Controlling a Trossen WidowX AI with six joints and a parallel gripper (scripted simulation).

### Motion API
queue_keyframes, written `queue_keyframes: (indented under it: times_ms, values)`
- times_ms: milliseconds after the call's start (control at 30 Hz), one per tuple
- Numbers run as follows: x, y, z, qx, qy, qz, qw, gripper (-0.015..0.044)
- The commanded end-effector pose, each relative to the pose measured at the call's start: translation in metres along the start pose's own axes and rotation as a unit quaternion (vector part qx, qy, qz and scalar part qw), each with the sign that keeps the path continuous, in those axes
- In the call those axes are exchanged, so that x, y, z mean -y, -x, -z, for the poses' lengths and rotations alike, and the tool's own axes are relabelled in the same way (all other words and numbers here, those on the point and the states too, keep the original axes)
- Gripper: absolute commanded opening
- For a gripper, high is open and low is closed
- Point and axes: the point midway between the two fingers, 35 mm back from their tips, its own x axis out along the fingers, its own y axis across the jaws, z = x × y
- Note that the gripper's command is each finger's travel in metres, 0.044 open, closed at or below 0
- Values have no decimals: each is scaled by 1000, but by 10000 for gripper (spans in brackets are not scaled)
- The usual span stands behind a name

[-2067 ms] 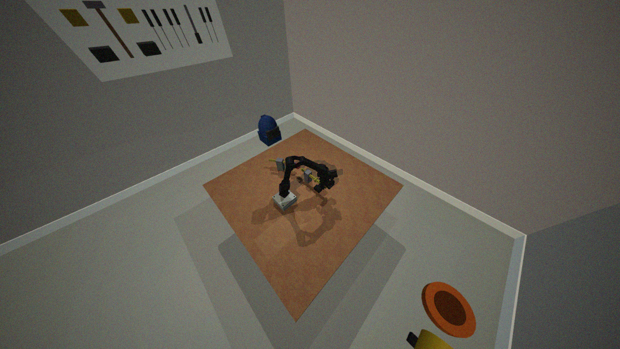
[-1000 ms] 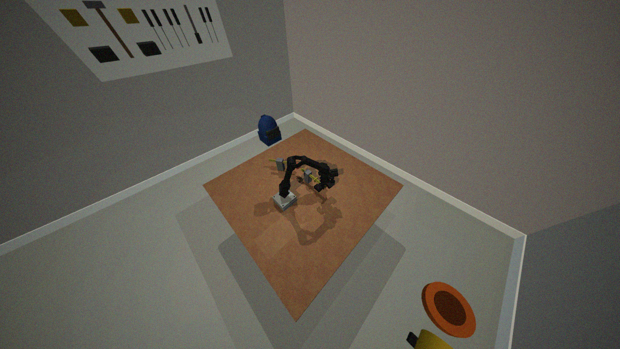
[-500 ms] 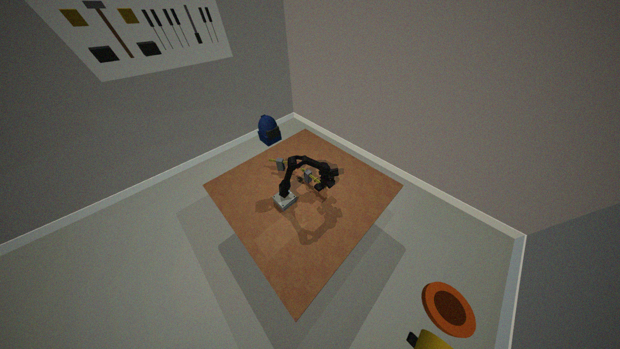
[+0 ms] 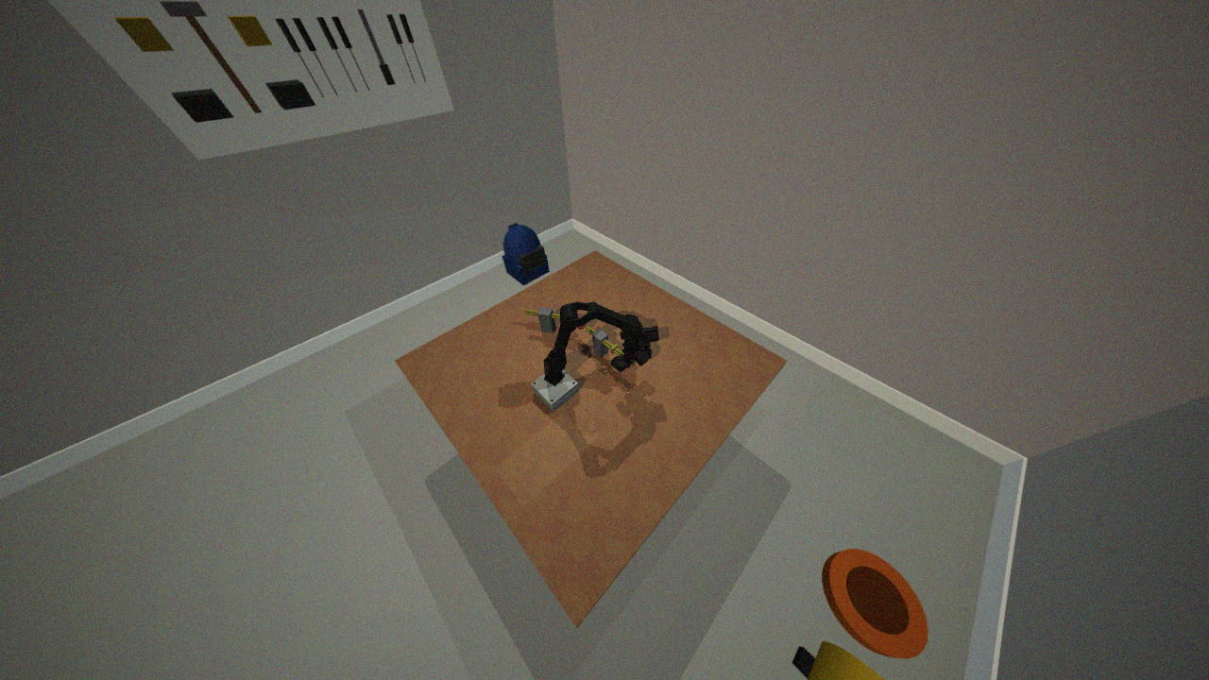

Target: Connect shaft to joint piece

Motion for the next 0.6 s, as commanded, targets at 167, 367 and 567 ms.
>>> queue_keyframes:
  times_ms: [167,367,567]
  values:
    - [0,-1,16,-3,-2,3,1000,0]
    - [0,-1,25,-3,-2,4,1000,0]
    - [-1,-1,34,-4,-2,4,1000,0]
